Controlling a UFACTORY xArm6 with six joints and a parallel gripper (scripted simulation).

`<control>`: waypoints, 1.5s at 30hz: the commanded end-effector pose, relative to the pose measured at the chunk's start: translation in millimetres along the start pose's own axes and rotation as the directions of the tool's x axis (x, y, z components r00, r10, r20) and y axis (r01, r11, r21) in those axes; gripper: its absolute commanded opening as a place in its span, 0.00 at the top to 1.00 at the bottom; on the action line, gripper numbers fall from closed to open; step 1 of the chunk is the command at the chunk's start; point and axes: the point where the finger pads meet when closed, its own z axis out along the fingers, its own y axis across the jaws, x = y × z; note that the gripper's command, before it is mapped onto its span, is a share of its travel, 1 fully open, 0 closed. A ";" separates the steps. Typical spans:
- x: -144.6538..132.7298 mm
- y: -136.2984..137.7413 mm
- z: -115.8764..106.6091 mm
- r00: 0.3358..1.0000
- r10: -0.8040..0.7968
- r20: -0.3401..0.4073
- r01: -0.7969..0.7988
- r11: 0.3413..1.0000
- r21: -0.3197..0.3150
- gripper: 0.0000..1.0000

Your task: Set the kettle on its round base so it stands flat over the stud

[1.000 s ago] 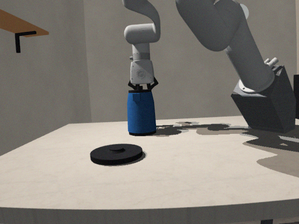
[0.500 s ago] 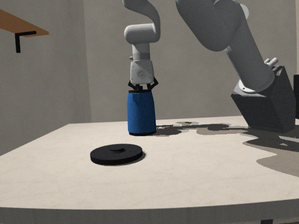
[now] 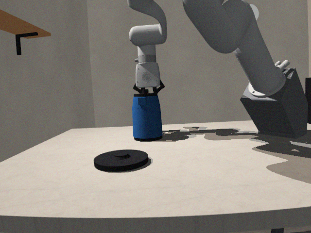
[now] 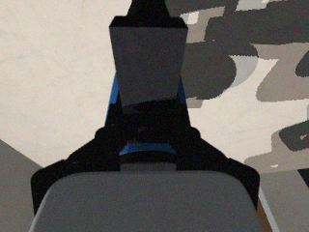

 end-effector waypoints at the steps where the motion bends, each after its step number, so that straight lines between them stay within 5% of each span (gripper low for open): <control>1: 0.5 -1.0 -1.0 1.000 -0.001 -0.002 0.001 1.000 0.002 1.00; 23: 0.5 -1.0 -4.0 1.000 -0.001 -0.002 0.001 1.000 0.002 1.00; 45: 0.4 -1.0 -35.3 1.000 -0.001 -0.002 0.001 1.000 0.002 1.00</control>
